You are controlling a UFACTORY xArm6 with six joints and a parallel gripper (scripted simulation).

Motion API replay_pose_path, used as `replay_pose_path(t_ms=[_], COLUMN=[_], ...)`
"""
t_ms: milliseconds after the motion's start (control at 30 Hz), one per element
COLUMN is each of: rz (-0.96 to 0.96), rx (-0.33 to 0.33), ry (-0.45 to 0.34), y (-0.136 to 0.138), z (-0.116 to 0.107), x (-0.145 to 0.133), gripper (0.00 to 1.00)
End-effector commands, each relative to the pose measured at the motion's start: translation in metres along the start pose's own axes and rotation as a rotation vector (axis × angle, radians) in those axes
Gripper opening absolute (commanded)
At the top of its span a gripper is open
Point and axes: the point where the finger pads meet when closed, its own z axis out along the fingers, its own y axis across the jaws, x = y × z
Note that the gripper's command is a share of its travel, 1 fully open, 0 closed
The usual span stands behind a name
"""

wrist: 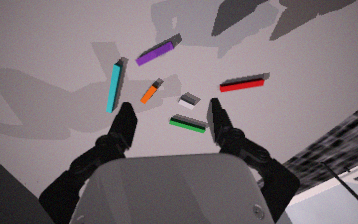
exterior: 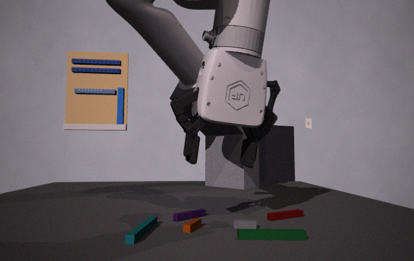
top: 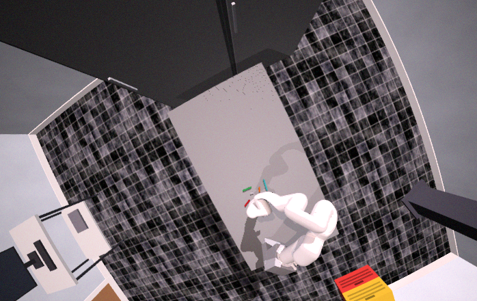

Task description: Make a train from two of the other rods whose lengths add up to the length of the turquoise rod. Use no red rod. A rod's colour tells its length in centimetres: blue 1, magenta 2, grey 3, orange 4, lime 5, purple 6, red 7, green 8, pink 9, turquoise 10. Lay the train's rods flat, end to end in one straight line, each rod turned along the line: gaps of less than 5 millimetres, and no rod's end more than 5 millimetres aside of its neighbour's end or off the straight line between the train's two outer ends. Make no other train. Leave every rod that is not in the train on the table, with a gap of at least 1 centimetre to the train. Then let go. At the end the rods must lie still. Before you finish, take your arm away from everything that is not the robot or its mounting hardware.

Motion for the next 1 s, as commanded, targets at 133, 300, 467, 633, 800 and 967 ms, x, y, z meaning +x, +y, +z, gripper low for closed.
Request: replay_pose_path(t_ms=[133,300,467,633,800,967], rz=[0.216,0.311,0.326,0.327,0.327,0.327], rx=[-0.059,-0.093,-0.099,-0.099,-0.099,-0.099], ry=[-0.121,-0.166,-0.173,-0.173,-0.173,-0.173], y=[-0.018,-0.027,-0.028,-0.028,-0.028,-0.028], z=[0.007,0.009,0.009,0.009,0.009,0.009], x=[-0.025,-0.033,-0.035,-0.035,-0.035,-0.035], gripper=[1.00,1.00,1.00,1.00,1.00,1.00])
